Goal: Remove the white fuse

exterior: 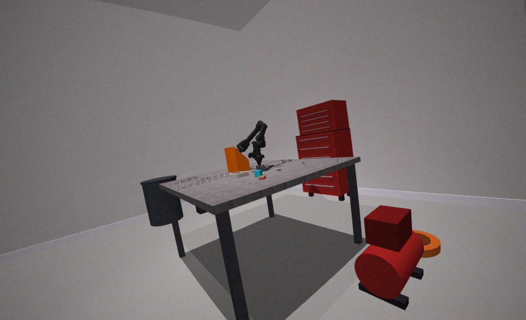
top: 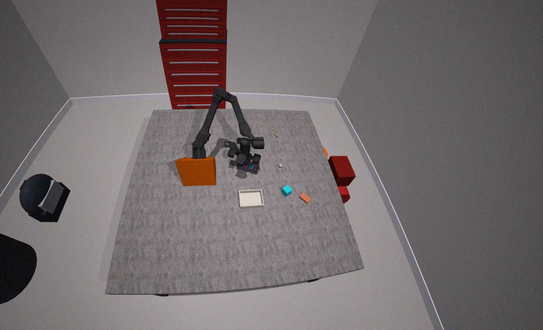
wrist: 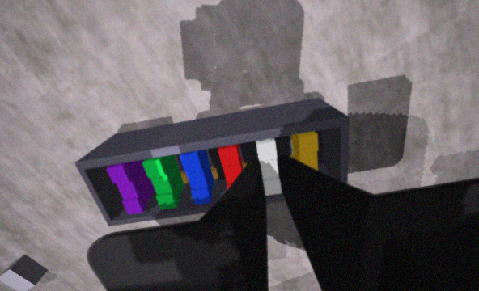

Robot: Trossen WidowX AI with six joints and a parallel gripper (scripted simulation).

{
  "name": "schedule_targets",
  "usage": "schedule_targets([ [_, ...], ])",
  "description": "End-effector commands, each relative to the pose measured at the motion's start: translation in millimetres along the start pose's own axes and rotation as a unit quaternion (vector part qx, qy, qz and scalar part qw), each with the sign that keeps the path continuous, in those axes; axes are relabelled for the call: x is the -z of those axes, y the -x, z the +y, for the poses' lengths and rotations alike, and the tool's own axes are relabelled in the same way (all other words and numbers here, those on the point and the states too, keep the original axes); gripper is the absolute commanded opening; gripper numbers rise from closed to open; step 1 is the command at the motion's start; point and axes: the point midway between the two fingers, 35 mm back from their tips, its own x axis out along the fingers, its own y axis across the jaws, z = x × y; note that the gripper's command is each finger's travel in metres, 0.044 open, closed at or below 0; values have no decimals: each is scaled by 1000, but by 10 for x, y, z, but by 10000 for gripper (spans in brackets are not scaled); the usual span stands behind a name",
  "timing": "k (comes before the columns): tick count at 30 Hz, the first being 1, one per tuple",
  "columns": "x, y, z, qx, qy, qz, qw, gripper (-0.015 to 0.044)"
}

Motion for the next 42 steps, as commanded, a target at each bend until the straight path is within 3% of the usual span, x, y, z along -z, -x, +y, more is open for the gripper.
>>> schedule_targets([
  [1,2,17,3,0,3,0,1000,0],
  [42,1,216,10,0,1,0,1000,0],
])
